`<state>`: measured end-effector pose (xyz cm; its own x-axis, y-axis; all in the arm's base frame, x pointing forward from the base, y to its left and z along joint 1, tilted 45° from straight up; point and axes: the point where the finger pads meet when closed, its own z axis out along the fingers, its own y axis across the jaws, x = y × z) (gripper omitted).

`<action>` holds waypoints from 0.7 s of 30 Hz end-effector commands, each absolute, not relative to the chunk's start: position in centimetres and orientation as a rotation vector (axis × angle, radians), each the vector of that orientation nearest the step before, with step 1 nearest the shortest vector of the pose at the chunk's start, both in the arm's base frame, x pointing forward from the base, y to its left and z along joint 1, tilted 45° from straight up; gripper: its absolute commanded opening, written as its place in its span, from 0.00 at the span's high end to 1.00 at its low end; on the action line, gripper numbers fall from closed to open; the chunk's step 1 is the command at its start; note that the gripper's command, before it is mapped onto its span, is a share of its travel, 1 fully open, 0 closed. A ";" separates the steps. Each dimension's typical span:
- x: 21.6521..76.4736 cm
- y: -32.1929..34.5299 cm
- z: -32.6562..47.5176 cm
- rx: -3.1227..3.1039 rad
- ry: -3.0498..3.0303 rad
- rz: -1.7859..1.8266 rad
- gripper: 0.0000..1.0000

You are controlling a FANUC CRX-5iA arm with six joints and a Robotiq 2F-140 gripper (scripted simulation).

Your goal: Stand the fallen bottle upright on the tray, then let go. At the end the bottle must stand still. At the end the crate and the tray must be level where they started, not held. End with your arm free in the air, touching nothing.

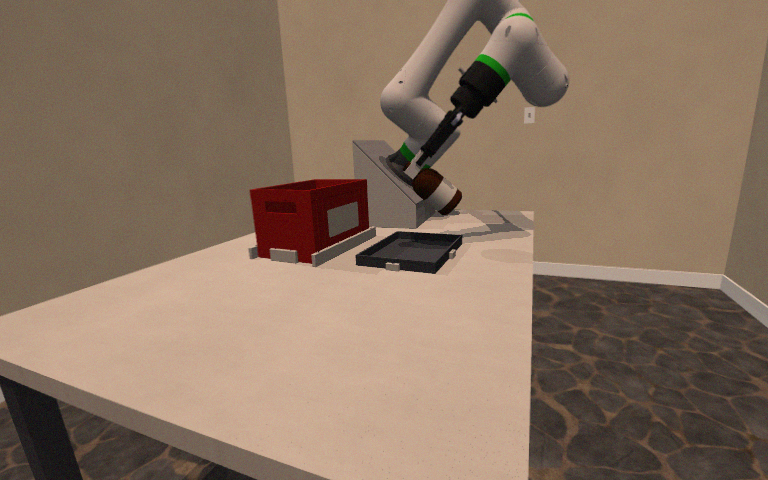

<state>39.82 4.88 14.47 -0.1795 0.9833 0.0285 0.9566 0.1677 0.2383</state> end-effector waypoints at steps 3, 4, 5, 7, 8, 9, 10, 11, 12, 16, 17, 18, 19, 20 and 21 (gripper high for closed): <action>39.8 4.9 14.4 1.918 2.282 0.277 1.00; 39.7 4.9 14.4 1.916 2.279 0.270 1.00; 39.7 4.9 14.4 1.915 2.275 0.262 1.00; 39.7 4.9 14.4 1.911 2.267 0.247 1.00; 39.7 4.9 14.4 1.909 2.262 0.239 1.00; 39.7 4.9 14.4 1.907 2.258 0.232 1.00; 39.7 4.9 14.4 1.907 2.258 0.232 1.00; 39.7 4.9 14.4 1.907 2.258 0.232 1.00; 39.7 4.9 14.4 1.905 2.253 0.224 1.00; 39.7 5.0 14.5 1.895 2.234 0.197 1.00; 39.7 5.0 14.5 1.893 2.229 0.192 1.00; 39.7 5.0 14.5 1.891 2.225 0.186 1.00; 39.7 5.0 14.5 1.888 2.220 0.182 1.00; 39.7 5.0 14.5 1.886 2.216 0.177 1.00; 39.8 5.1 14.5 1.884 2.213 0.173 1.00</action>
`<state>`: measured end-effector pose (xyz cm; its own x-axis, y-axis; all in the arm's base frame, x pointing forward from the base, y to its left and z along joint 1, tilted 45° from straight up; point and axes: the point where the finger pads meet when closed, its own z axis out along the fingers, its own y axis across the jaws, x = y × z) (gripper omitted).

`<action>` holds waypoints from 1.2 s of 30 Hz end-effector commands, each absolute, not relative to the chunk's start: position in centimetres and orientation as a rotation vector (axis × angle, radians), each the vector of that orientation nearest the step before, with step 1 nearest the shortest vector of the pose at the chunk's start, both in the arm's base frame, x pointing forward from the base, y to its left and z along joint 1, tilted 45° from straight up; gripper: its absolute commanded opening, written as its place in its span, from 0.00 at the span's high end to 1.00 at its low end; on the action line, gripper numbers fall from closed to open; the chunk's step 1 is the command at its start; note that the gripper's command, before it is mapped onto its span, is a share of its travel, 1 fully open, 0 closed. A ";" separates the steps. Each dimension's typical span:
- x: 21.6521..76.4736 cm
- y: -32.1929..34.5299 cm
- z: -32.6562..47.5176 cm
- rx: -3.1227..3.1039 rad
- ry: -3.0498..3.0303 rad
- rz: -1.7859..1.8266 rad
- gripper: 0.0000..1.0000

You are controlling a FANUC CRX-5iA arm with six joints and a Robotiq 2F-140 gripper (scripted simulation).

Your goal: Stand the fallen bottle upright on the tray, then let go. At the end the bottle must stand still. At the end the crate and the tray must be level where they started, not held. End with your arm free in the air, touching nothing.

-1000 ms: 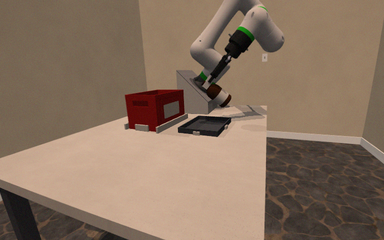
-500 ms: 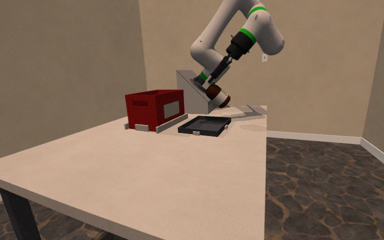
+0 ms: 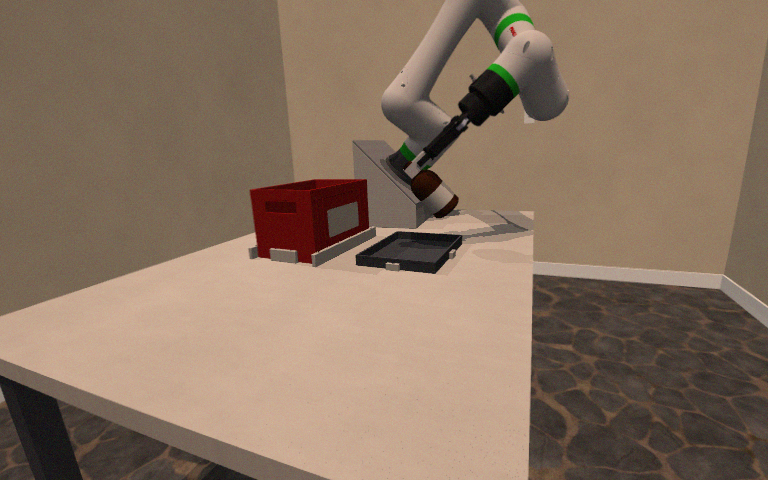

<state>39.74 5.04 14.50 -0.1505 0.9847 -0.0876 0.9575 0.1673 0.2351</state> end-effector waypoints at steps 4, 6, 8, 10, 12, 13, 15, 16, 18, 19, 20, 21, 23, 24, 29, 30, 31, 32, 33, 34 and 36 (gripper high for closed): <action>39.8 5.1 14.6 1.877 2.201 0.161 1.00; 39.8 5.1 14.6 1.876 2.199 0.160 1.00; 39.8 5.1 14.6 1.875 2.197 0.158 1.00; 39.8 5.2 14.7 1.873 2.195 0.156 1.00; 39.8 5.2 14.7 1.873 2.193 0.155 1.00; 39.8 5.2 14.7 1.872 2.193 0.155 1.00; 39.8 5.2 14.7 1.872 2.193 0.155 1.00; 39.8 5.2 14.7 1.872 2.193 0.155 1.00; 39.8 5.2 14.7 1.872 2.193 0.155 1.00; 39.8 5.2 14.7 1.872 2.193 0.155 1.00; 39.8 5.2 14.7 1.872 2.193 0.155 1.00; 39.8 5.2 14.7 1.872 2.193 0.155 1.00; 39.8 5.2 14.7 1.872 2.193 0.155 1.00; 39.8 5.2 14.7 1.872 2.193 0.155 1.00; 39.8 5.2 14.7 1.872 2.193 0.155 1.00; 39.8 5.2 14.7 1.872 2.193 0.155 1.00; 39.8 5.2 14.7 1.872 2.193 0.155 1.00; 39.8 5.2 14.7 1.872 2.193 0.155 1.00; 39.8 5.2 14.7 1.872 2.193 0.155 1.00; 39.8 5.2 14.7 1.872 2.193 0.155 1.00; 39.8 5.2 14.7 1.872 2.193 0.155 1.00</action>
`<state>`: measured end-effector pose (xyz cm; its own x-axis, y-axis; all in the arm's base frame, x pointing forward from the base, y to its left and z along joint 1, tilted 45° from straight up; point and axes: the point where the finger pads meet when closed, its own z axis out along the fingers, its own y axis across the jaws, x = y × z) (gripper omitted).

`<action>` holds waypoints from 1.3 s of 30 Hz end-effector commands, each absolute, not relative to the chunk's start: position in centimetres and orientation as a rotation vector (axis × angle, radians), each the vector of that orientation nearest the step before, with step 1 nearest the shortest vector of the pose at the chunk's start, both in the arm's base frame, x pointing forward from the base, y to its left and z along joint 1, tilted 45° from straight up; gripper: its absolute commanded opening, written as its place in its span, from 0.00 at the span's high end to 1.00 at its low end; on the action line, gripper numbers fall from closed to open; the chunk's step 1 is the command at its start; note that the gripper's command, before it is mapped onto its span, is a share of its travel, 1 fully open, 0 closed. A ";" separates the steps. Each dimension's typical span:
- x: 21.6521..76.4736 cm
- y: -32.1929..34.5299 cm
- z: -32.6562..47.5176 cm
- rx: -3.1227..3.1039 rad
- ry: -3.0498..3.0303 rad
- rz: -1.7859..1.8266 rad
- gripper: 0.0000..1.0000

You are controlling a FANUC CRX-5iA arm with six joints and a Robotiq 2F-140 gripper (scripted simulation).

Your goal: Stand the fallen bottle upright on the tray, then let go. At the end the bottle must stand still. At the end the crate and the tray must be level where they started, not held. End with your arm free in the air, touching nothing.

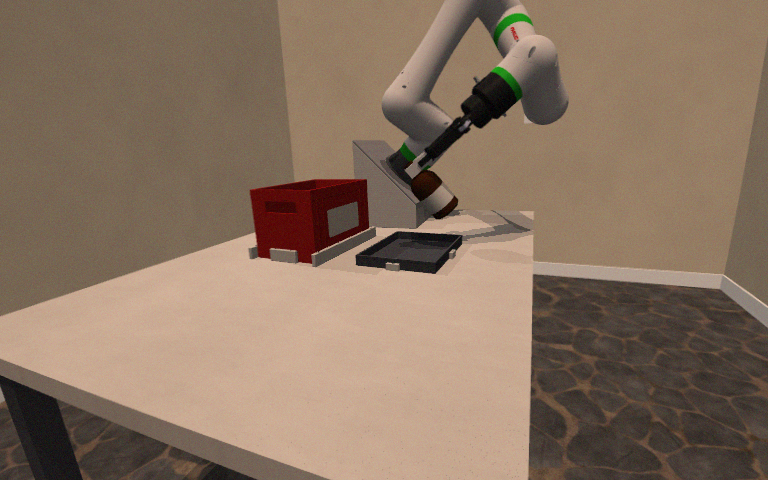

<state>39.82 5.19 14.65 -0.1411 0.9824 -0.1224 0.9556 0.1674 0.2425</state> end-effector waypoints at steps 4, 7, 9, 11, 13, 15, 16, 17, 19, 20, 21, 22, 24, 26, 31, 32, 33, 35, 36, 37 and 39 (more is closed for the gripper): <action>39.8 5.2 14.7 1.872 2.193 0.155 1.00; 39.8 5.2 14.7 1.872 2.193 0.155 1.00; 39.8 5.2 14.7 1.872 2.193 0.155 1.00; 39.8 5.2 14.7 1.872 2.193 0.155 1.00; 39.8 5.2 14.7 1.872 2.193 0.155 1.00; 39.8 5.2 14.7 1.872 2.193 0.154 1.00; 39.8 5.2 14.7 1.872 2.193 0.154 1.00; 39.8 5.2 14.7 1.872 2.193 0.153 1.00; 39.8 5.2 14.6 1.872 2.191 0.151 1.00; 39.8 5.2 14.6 1.871 2.190 0.149 1.00; 39.8 5.2 14.6 1.871 2.190 0.149 1.00; 39.8 5.2 14.6 1.871 2.190 0.149 1.00; 39.8 5.2 14.6 1.870 2.188 0.143 1.00; 39.8 5.2 14.6 1.869 2.184 0.135 1.00; 39.7 5.2 14.5 1.862 2.169 0.107 1.00; 39.7 5.2 14.5 1.861 2.165 0.100 1.00; 39.7 5.2 14.5 1.859 2.161 0.093 1.00; 39.7 5.2 14.5 1.854 2.152 0.079 1.00; 39.7 5.2 14.5 1.852 2.147 0.072 1.00; 39.7 5.2 14.5 1.850 2.143 0.065 1.00; 39.7 5.2 14.5 1.850 2.143 0.065 1.00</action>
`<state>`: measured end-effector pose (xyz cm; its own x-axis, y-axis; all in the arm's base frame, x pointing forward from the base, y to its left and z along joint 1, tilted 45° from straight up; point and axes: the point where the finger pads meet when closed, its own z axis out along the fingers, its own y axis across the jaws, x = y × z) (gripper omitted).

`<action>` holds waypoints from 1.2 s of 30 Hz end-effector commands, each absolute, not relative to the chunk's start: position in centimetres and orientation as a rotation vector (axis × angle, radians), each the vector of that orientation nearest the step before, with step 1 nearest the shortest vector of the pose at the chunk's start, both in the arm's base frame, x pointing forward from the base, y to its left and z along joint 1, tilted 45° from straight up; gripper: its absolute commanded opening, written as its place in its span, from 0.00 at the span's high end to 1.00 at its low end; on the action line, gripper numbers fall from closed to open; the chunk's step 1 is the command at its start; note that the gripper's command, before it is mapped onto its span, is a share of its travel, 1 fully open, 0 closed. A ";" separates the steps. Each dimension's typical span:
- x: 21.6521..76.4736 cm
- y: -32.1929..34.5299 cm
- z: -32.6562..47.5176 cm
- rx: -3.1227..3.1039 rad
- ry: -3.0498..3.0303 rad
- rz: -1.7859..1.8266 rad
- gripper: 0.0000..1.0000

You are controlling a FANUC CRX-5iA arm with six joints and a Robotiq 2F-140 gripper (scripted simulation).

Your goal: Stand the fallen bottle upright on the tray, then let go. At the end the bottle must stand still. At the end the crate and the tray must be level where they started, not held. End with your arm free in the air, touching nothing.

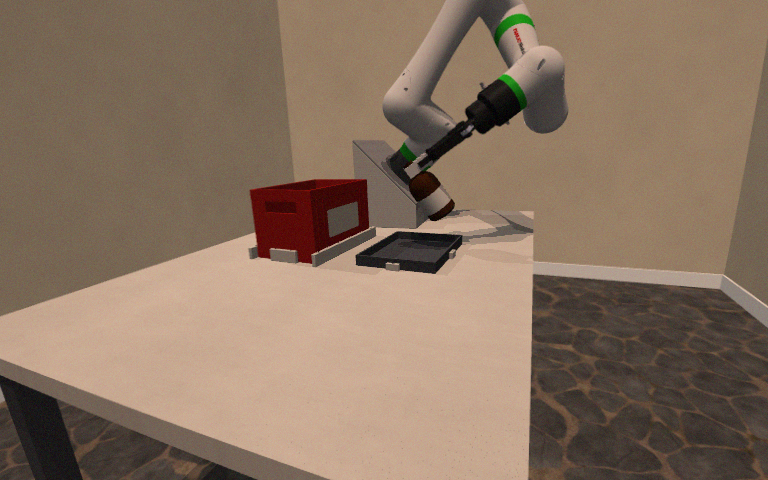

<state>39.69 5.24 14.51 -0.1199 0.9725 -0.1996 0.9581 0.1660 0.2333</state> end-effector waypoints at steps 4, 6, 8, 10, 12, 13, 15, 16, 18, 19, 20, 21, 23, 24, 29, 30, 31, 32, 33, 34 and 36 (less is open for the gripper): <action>39.7 5.3 14.5 1.839 2.123 0.039 1.00; 39.7 5.3 14.6 1.834 2.113 0.027 1.00; 39.7 5.4 14.6 1.829 2.104 0.018 1.00; 39.7 5.4 14.6 1.824 2.096 0.009 1.00; 39.7 5.4 14.6 1.820 2.090 0.003 1.00; 39.7 5.4 14.7 1.818 2.087 0.000 1.00; 39.8 5.5 14.7 1.816 2.082 -0.004 1.00; 39.8 5.5 14.7 1.816 2.082 -0.004 1.00; 39.8 5.5 14.7 1.815 2.080 -0.006 1.00; 39.8 5.5 14.7 1.814 2.079 -0.007 1.00; 39.8 5.5 14.7 1.813 2.078 -0.008 1.00; 39.8 5.5 14.7 1.813 2.077 -0.008 1.00; 39.8 5.5 14.7 1.812 2.076 -0.009 1.00; 39.8 5.5 14.7 1.812 2.076 -0.009 1.00; 39.8 5.5 14.7 1.812 2.076 -0.009 1.00; 39.8 5.5 14.7 1.812 2.076 -0.009 1.00; 39.8 5.5 14.7 1.812 2.076 -0.009 1.00; 39.8 5.5 14.7 1.812 2.076 -0.009 1.00; 39.8 5.5 14.7 1.812 2.076 -0.009 1.00; 39.8 5.5 14.7 1.812 2.076 -0.009 1.00; 39.8 5.5 14.7 1.812 2.076 -0.009 1.00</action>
